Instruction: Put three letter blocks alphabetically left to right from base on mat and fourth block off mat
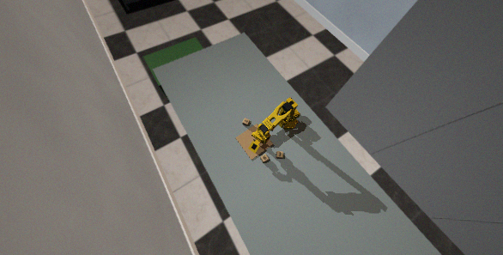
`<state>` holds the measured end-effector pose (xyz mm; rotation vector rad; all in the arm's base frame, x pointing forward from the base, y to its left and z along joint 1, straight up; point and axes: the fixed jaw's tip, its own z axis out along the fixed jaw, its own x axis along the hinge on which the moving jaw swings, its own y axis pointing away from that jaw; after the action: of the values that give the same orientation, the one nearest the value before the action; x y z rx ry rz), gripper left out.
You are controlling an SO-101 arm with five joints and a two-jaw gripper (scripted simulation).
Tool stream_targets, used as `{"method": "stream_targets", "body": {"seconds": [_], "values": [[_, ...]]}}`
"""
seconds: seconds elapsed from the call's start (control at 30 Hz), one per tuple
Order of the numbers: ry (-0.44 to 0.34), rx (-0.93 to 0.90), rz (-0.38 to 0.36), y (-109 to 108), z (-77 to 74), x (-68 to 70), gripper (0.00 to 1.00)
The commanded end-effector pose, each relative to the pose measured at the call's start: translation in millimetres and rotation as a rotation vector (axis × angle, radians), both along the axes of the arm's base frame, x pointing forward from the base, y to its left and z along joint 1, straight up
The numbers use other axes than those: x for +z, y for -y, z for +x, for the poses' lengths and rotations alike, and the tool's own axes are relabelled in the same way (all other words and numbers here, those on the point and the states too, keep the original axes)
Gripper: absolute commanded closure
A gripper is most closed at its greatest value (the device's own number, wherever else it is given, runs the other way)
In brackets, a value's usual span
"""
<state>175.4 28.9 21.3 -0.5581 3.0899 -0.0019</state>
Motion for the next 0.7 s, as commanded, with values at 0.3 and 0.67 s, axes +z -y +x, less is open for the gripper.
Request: {"method": "stream_targets", "body": {"seconds": [0.3, 0.67], "values": [[0.100, 0.012, 0.012, -0.7, 15.0, 13.4, 0.69], [0.100, 0.012, 0.010, 3.8, 16.5, 13.4, 0.77]]}}
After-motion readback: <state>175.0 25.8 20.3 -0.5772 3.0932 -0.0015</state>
